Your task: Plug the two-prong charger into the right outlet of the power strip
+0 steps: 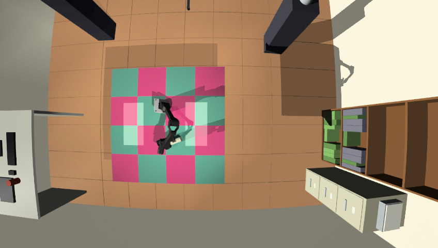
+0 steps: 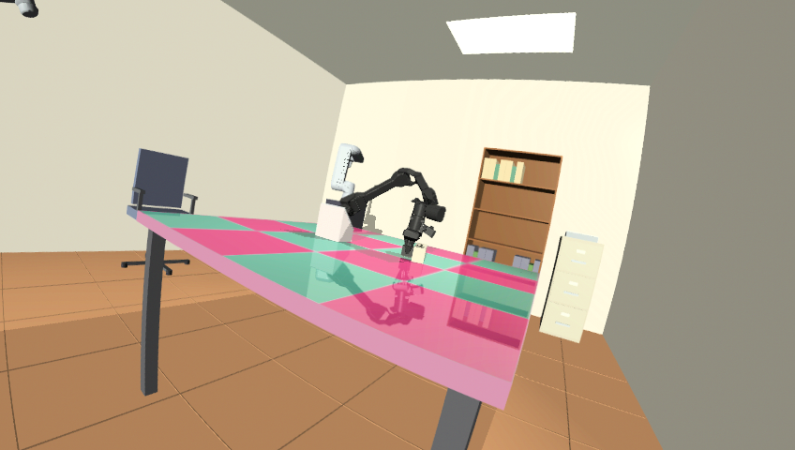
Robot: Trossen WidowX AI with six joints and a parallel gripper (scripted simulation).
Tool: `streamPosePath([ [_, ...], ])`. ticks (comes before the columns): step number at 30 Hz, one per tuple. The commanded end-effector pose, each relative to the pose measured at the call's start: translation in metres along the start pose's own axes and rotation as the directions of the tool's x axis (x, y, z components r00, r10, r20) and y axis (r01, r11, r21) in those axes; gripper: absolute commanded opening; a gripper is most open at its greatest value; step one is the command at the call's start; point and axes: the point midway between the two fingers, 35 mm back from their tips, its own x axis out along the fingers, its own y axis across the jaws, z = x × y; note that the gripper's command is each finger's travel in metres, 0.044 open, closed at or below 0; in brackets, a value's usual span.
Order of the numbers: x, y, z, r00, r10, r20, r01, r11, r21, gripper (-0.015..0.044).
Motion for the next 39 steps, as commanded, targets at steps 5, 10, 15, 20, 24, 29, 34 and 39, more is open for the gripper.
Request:
streamPosePath([
  [5, -0.003, 0.0006, 0.0068, 1.0, -0.002, 0.019, 0.002, 1.0, -0.019, 0.0],
  [10, -0.0037, 0.0006, 0.0069, 1.0, -0.002, 0.019, 0.002, 1.0, -0.019, 0.0],
  [15, -0.0043, 0.0007, 0.0071, 1.0, -0.002, 0.019, 0.002, 1.0, -0.019, 0.0],
  [20, -0.0049, 0.0008, 0.0074, 1.0, -0.002, 0.019, 0.002, 1.0, -0.019, 0.0],
  [24, -0.005, 0.001, 0.0078, 1.0, -0.002, 0.019, 0.002, 1.0, -0.019, 0.0],
  [29, -0.0045, 0.0011, 0.0081, 1.0, -0.002, 0.019, 0.002, 1.0, -0.019, 0.0],
  [34, -0.0012, 0.0006, 0.0008, 1.0, 0.001, -0.001, -0.001, 1.0, -0.002, 0.0],
  [39, -0.0012, 0.0006, 0.0008, 1.0, 0.001, -0.001, -0.001, 1.0, -0.002, 0.0],
])
